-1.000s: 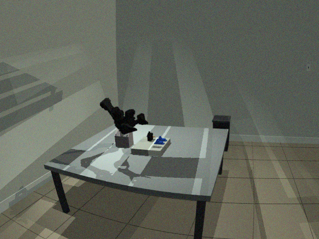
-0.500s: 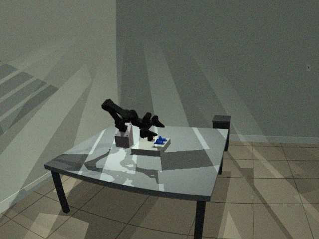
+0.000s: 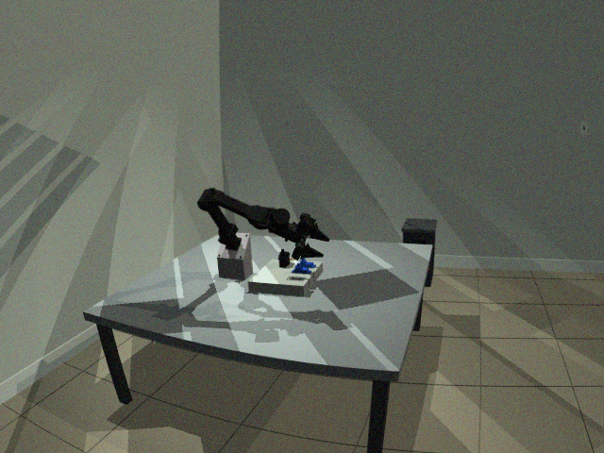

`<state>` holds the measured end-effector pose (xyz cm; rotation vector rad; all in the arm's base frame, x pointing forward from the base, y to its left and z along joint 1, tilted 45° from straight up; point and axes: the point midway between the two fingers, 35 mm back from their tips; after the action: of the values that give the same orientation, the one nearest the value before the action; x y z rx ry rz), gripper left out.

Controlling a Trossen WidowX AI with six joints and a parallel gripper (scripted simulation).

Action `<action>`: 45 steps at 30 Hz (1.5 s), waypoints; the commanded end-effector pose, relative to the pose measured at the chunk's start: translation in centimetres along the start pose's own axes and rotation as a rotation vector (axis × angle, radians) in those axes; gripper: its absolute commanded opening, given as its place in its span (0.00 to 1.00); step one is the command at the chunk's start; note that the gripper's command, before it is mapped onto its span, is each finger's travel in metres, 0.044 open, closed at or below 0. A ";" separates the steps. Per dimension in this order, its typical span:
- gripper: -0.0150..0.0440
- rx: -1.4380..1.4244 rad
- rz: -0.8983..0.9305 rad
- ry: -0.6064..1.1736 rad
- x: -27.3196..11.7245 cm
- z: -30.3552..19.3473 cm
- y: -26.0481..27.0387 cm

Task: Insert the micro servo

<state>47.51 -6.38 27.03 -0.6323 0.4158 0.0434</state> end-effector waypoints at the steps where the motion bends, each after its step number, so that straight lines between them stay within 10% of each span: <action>1: 1.00 -0.044 0.090 0.094 1.4 -1.8 4.4; 45: 1.00 -0.917 0.703 0.756 -6.0 -16.8 31.2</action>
<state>32.82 9.51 0.77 -1.2803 1.3097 0.6631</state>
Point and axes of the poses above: the point midway between the two fingers, 35 mm back from their tips, its own x axis out along the fingers, its own y axis across the jaws, z = x × y, and after that the axes turned 10 degrees about -x, right-handed
